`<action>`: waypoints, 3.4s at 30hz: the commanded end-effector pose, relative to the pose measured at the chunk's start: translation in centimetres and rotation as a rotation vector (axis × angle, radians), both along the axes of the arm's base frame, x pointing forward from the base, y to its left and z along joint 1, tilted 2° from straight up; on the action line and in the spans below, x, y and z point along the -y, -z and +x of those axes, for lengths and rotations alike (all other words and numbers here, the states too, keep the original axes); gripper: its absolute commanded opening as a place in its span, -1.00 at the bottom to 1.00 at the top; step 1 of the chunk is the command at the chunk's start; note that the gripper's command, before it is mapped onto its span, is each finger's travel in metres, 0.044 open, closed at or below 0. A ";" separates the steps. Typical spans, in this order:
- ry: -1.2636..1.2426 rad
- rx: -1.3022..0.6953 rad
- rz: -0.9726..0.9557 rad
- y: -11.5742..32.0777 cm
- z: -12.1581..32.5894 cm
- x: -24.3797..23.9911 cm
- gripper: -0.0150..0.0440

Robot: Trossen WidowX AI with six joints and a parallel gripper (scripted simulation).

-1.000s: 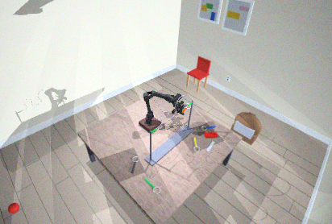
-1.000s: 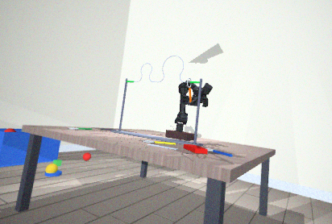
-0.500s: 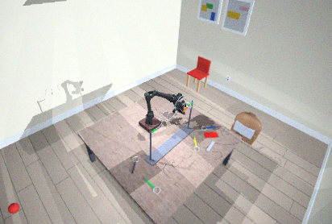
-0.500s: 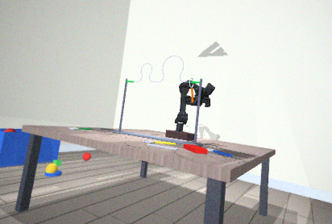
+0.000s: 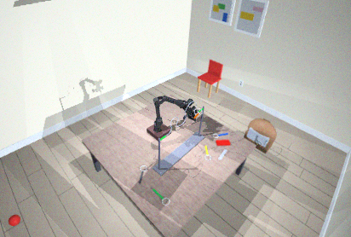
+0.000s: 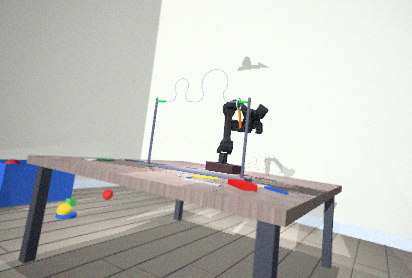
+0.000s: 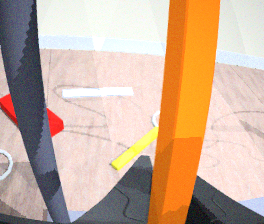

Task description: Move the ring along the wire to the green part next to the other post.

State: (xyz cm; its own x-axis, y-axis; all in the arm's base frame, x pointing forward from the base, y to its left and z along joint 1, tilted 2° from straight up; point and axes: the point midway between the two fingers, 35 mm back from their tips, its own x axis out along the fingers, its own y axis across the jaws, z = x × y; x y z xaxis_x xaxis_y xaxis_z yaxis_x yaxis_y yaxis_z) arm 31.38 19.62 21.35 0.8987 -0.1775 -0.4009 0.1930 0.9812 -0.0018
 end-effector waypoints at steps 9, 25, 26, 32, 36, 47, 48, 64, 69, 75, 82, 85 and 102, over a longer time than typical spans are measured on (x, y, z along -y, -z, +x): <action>0.006 0.000 -0.002 1.2 0.0 0.1 -1.00; 0.006 0.000 -0.002 1.2 0.0 0.1 -1.00; 0.006 0.000 -0.002 1.2 0.0 0.1 -1.00; 0.001 -0.002 -0.005 1.2 0.0 0.0 -0.56; 0.001 -0.002 -0.005 1.2 0.0 0.0 -0.20; 0.006 -0.007 -0.001 0.0 -3.1 -0.7 0.05; 0.006 -0.007 -0.001 -0.2 -3.5 -0.8 0.05; 0.006 -0.003 -0.001 -0.7 -4.5 -0.9 0.05; 0.006 -0.003 -0.001 -0.7 -4.5 -0.9 0.05; 0.006 -0.003 -0.001 -0.7 -4.5 -0.9 0.05; 0.001 -0.009 -0.005 -0.6 -4.7 -1.0 0.14; 0.003 -0.013 -0.004 -1.8 -7.3 -1.5 0.41; 0.000 -0.006 -0.006 -2.7 -9.0 -1.7 1.00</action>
